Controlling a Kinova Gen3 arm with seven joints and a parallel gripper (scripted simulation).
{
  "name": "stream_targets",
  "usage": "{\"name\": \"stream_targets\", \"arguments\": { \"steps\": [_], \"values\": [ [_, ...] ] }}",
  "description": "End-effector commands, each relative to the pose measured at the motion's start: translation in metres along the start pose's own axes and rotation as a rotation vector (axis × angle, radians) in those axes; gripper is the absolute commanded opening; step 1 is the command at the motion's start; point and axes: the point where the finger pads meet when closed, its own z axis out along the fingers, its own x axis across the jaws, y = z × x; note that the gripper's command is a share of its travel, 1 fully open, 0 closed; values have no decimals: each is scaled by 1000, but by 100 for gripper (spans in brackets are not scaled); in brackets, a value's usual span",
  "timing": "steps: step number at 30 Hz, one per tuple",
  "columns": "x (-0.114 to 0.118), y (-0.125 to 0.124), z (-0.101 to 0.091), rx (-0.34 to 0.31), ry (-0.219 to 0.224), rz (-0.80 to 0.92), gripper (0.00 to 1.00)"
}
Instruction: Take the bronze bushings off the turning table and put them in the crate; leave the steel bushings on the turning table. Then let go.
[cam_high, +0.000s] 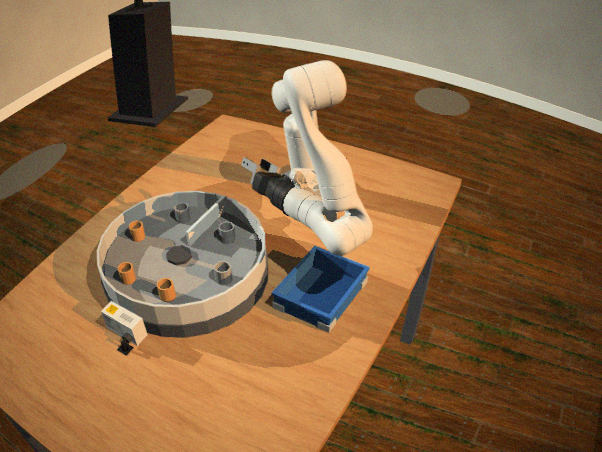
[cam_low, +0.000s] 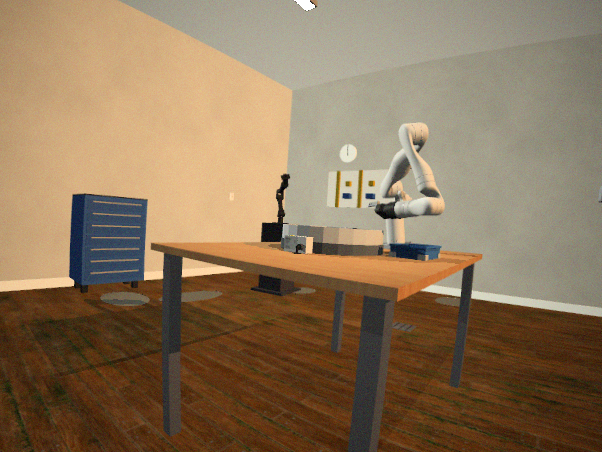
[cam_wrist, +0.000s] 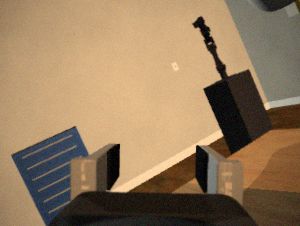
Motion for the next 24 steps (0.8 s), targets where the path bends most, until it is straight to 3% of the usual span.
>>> {"name": "stream_targets", "arguments": {
  "steps": [1, 17, 22, 24],
  "values": [
    [0, 0, 0, -1, 0, 1, 100],
    [0, 0, 0, -1, 0, 1, 100],
    [-42, -22, -33, -1, 0, 1, 100],
    [-42, -22, -33, -1, 0, 1, 100]
  ]
}}
